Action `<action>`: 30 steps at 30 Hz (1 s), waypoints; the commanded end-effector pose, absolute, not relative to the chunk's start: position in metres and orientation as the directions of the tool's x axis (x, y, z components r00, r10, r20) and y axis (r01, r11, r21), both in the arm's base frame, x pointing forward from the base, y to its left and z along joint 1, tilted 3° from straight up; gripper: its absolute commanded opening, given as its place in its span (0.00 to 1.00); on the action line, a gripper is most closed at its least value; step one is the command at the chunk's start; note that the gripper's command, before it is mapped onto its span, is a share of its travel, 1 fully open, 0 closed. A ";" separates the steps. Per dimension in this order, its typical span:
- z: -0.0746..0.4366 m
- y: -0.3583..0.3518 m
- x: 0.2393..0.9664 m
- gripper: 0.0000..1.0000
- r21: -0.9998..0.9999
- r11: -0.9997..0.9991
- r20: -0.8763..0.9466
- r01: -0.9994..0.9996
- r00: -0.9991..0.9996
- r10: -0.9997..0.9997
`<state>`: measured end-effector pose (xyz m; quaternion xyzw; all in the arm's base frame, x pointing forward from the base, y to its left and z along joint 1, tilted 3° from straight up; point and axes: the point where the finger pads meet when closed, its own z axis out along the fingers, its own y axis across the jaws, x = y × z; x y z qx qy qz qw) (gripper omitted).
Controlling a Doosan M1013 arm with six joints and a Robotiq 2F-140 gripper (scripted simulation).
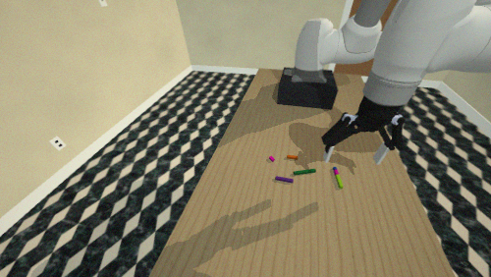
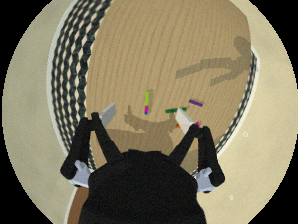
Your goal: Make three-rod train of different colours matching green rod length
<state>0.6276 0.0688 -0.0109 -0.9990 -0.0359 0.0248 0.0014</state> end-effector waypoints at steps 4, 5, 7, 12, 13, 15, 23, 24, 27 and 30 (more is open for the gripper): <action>-0.011 0.069 0.628 1.00 -0.005 -0.997 -0.049 0.072 0.996 0.072; -0.011 0.069 0.628 1.00 -0.005 -0.997 -0.049 0.072 0.996 0.072; -0.009 0.069 0.628 1.00 -0.005 -0.997 -0.049 0.072 0.996 0.072; 0.001 0.069 0.628 1.00 -0.005 -0.997 -0.049 0.072 0.996 0.072; 0.004 0.069 0.628 1.00 -0.005 -0.997 -0.049 0.072 0.996 0.072; 0.012 0.069 0.629 1.00 -0.005 -0.997 -0.049 0.072 0.996 0.072; 0.039 0.069 0.630 1.00 -0.005 -0.997 -0.049 0.072 0.996 0.072; 0.043 0.069 0.630 1.00 -0.005 -0.997 -0.049 0.072 0.996 0.072; 0.055 0.069 0.631 1.00 -0.005 -0.997 -0.049 0.072 0.996 0.072; 0.062 0.069 0.631 1.00 -0.005 -0.997 -0.049 0.072 0.996 0.072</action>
